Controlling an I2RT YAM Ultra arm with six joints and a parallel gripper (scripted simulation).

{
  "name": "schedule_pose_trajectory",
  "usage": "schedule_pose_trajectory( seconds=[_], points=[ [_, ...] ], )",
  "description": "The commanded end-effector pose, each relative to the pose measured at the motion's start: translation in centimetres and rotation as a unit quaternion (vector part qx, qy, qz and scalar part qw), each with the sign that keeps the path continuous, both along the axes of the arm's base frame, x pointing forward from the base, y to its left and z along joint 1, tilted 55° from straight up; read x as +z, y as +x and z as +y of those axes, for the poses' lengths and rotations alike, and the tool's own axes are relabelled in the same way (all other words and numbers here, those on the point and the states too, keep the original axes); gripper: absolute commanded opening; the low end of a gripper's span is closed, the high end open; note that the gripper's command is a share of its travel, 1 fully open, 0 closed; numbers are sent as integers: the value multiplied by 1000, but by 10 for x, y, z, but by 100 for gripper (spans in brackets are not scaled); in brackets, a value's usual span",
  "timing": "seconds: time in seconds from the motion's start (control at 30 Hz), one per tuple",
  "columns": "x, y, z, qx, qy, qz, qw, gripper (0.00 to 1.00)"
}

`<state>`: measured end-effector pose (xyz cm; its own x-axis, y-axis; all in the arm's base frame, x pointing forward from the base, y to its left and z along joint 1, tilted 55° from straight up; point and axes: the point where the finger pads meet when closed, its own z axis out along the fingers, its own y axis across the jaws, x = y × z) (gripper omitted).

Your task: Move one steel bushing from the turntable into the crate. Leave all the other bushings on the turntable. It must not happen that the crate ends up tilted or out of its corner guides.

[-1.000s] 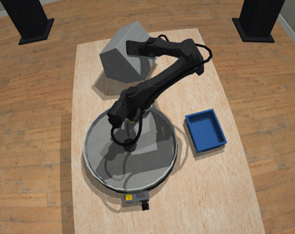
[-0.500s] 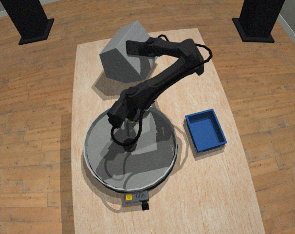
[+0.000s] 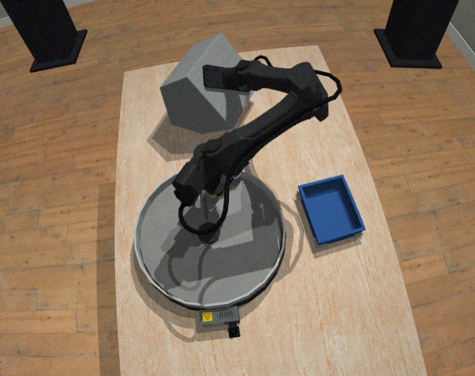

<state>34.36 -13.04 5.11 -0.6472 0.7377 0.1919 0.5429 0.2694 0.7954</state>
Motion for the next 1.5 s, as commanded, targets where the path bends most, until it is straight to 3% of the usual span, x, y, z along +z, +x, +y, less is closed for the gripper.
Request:
schedule_pose_trajectory(
  seconds=[0.0, 0.3, 0.53, 0.67, 1.47],
  points=[
    [5, 4, -13, -12, -4, -7, 1000, 15],
    [1, 12, -5, -3, -6, -11, 1000, 15],
    [-15, 9, 9, -5, 8, 6, 1000, 15],
    [-8, 13, 2, -12, -2, -6, 1000, 15],
    [-8, 13, 1, -11, -3, -7, 1000, 15]
  ],
)
